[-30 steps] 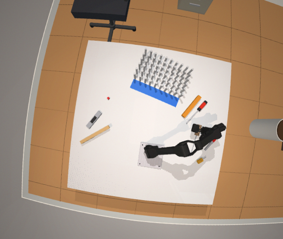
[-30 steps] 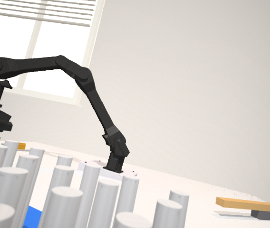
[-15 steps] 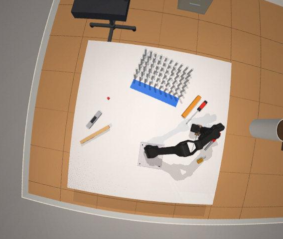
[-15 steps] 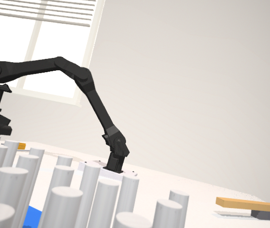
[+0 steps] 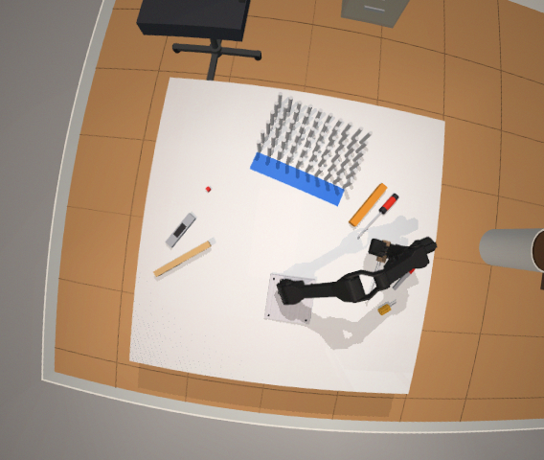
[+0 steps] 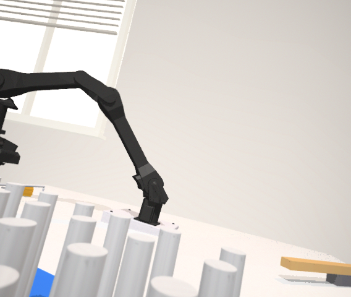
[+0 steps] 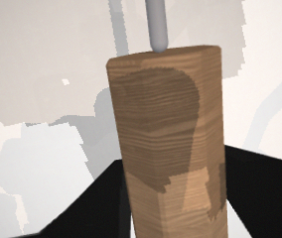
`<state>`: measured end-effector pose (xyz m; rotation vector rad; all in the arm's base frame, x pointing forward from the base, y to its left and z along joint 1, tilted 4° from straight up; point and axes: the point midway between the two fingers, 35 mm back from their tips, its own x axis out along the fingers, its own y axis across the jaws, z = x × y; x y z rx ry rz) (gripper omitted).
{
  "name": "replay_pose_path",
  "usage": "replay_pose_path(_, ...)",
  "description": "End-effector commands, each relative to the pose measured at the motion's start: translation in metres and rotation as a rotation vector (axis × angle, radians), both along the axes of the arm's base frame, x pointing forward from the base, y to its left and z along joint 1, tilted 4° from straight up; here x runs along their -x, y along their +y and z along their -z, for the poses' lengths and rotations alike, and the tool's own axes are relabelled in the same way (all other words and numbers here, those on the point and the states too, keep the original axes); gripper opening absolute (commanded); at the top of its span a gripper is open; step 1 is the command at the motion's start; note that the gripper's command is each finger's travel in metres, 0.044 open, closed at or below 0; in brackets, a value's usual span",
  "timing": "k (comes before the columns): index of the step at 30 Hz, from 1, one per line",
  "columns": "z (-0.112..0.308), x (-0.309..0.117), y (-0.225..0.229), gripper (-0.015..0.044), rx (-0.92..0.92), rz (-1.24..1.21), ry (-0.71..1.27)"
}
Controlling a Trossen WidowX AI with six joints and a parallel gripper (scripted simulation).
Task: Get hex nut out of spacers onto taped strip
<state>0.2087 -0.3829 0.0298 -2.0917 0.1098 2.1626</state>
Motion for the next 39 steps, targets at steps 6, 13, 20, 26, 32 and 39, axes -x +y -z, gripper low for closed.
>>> replay_pose_path(6,-0.031,-0.001,-0.003,0.0,0.016,0.0,-0.009)
replay_pose_path(13,-0.031,0.023,0.001,0.0,0.017,0.0,-0.008)
replay_pose_path(20,-0.03,0.048,0.008,0.0,0.018,0.0,-0.007)
replay_pose_path(26,-0.028,0.07,0.017,0.0,0.018,0.0,-0.005)
replay_pose_path(32,-0.027,0.075,0.019,0.0,0.018,0.0,-0.005)
replay_pose_path(39,-0.017,0.074,0.018,0.0,0.019,0.001,-0.006)
